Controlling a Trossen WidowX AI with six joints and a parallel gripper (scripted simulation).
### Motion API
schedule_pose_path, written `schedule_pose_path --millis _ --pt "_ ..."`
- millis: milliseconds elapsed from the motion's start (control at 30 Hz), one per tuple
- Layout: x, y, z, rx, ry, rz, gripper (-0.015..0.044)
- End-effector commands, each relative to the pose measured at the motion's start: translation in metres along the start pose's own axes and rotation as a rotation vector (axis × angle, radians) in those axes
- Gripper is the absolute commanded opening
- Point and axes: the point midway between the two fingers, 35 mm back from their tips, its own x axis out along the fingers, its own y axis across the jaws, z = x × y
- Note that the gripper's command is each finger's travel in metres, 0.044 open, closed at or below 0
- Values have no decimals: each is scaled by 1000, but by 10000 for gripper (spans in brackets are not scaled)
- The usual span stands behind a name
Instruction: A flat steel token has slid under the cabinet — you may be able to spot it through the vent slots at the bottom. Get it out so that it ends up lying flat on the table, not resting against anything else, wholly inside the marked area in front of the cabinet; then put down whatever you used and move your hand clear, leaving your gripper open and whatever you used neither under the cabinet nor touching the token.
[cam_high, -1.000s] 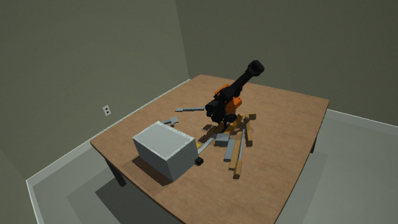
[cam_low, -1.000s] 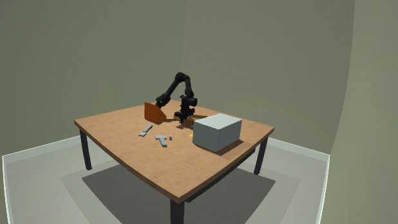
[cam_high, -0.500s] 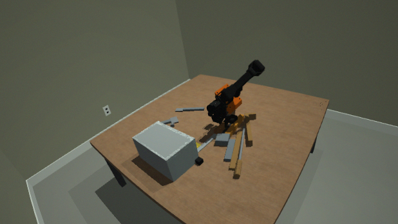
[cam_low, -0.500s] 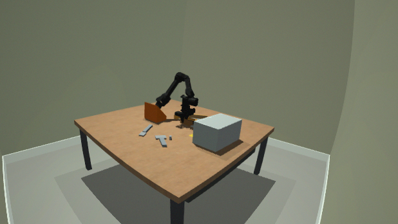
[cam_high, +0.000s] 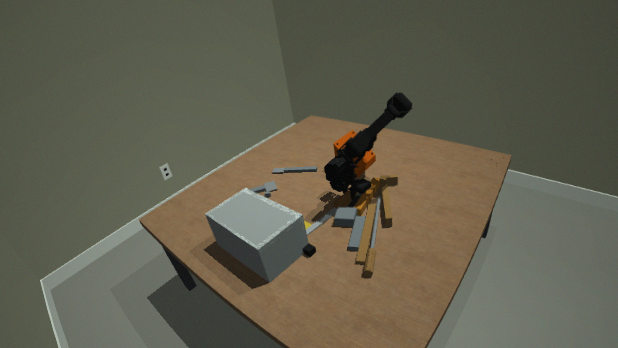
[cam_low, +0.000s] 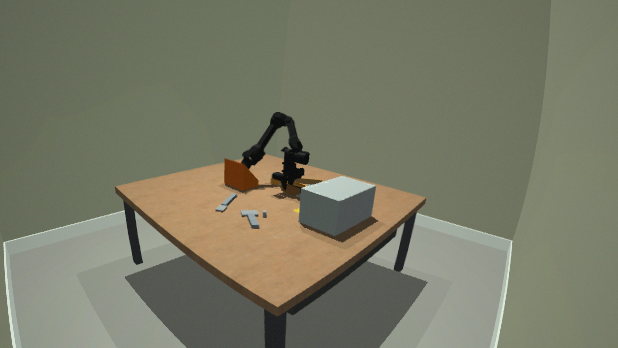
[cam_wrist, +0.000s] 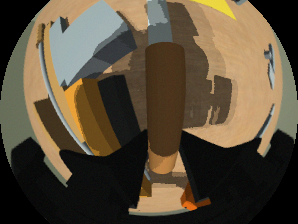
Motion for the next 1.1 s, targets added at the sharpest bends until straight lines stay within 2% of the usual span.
schedule_pose_path --millis 0,933,1067 --pt "-2 5 1 14 -6 3 0" --pt "-2 30 -2 81 -6 6 0" --pt "0 25 -4 90 -2 -8 105"
